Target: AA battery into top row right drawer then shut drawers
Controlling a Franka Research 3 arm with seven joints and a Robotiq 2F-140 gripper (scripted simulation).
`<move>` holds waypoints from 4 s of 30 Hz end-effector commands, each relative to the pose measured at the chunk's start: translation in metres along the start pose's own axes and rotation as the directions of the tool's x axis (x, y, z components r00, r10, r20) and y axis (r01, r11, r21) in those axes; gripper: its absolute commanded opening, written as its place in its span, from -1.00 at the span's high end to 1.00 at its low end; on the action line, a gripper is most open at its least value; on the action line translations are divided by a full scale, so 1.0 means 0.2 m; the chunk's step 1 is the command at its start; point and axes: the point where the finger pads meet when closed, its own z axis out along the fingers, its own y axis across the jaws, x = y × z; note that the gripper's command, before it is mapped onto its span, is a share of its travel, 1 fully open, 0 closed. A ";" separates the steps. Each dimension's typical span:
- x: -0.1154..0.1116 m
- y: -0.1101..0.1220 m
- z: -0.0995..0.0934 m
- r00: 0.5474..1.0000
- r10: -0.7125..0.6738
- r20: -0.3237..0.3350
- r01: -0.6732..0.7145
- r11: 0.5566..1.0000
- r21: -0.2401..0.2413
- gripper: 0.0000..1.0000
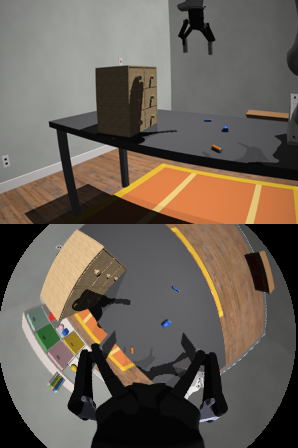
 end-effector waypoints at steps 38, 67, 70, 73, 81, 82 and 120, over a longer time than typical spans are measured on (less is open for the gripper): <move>0.00 -0.01 0.01 0.778 0.629 0.006 -0.629 0.778 -0.004 -1.00; 0.00 -0.02 0.01 0.421 0.907 0.003 -0.907 0.421 -0.006 -1.00; 0.00 -0.02 0.01 0.405 0.914 0.003 -0.914 0.405 -0.005 -1.00; 0.00 -0.02 0.01 0.355 0.935 0.002 -0.935 0.355 -0.005 -1.00; 0.00 -0.02 0.01 0.222 0.975 0.002 -0.975 0.222 -0.005 -1.00; 0.00 -0.02 0.01 0.205 0.979 0.002 -0.979 0.205 -0.005 -1.00; 0.01 -0.03 0.00 -0.282 0.959 0.002 -0.959 -0.282 0.000 -1.00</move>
